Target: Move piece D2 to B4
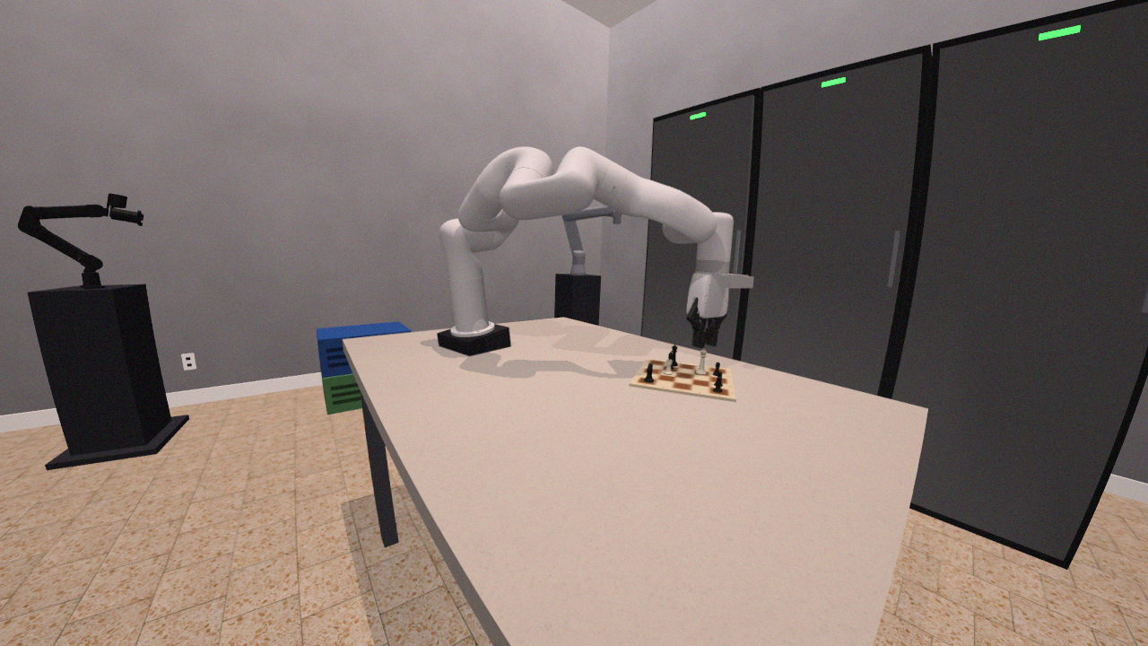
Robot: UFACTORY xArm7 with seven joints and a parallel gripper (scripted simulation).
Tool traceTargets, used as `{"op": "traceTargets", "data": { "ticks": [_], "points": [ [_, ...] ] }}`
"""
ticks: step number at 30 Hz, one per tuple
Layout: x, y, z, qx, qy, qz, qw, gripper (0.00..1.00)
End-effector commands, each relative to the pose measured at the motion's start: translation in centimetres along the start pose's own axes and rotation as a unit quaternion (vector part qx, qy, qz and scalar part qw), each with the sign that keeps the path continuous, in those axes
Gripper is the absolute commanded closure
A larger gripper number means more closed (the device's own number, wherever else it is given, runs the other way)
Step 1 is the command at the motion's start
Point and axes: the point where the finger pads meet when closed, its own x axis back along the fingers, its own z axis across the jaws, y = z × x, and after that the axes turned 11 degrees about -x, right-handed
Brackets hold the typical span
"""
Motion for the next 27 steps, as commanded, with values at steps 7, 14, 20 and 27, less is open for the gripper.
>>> {"op": "traceTargets", "data": {
  "ticks": [7,14,20,27],
  "points": [
    [0.28,-0.06,-0.14,0.000,-0.002,0.001,1.000,0.57],
    [0.28,-0.06,-0.14,0.000,-0.002,0.001,1.000,0.57],
    [0.20,-0.06,-0.14,0.000,-0.002,0.001,1.000,0.57],
    [-0.41,-0.07,-0.14,0.000,-0.002,0.001,1.000,0.57]
  ]
}}
